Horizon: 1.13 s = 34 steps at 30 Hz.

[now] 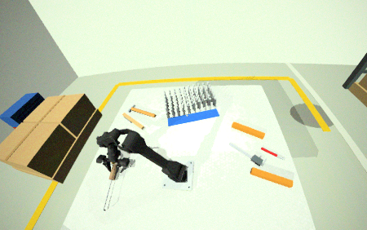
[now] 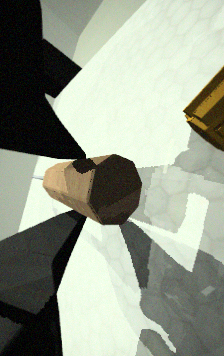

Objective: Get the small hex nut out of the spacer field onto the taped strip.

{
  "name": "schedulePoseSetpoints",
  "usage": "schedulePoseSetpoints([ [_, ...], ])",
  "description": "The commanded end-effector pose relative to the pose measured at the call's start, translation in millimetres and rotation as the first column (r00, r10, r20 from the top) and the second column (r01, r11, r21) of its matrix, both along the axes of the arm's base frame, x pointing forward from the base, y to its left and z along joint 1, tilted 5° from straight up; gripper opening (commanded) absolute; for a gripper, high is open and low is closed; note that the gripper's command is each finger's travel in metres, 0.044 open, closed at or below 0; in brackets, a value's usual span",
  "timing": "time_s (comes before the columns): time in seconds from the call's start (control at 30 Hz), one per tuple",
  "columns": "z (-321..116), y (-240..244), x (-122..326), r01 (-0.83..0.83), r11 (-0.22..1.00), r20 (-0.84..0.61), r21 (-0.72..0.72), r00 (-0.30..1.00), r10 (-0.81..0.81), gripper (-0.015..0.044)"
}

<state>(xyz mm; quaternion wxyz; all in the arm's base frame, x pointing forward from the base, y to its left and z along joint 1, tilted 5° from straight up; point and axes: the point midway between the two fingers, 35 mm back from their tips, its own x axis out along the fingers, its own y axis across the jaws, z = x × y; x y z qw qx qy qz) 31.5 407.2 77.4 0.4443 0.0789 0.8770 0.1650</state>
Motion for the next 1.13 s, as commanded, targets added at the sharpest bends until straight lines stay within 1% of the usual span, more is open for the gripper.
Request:
schedulePoseSetpoints([
  [0.0, -2, 0, -1, 0.003, 1.0, -0.006, 0.0, 1.0, -0.003, 0.0],
  [0.53, -14, -2, -3, 0.003, 1.0, -0.007, -0.001, 1.0, -0.003, 0.0],
  [1.1, -13, -2, -2, 0.0, 1.0, 0.0, 0.0, 1.0, 0.0, 0.044],
])
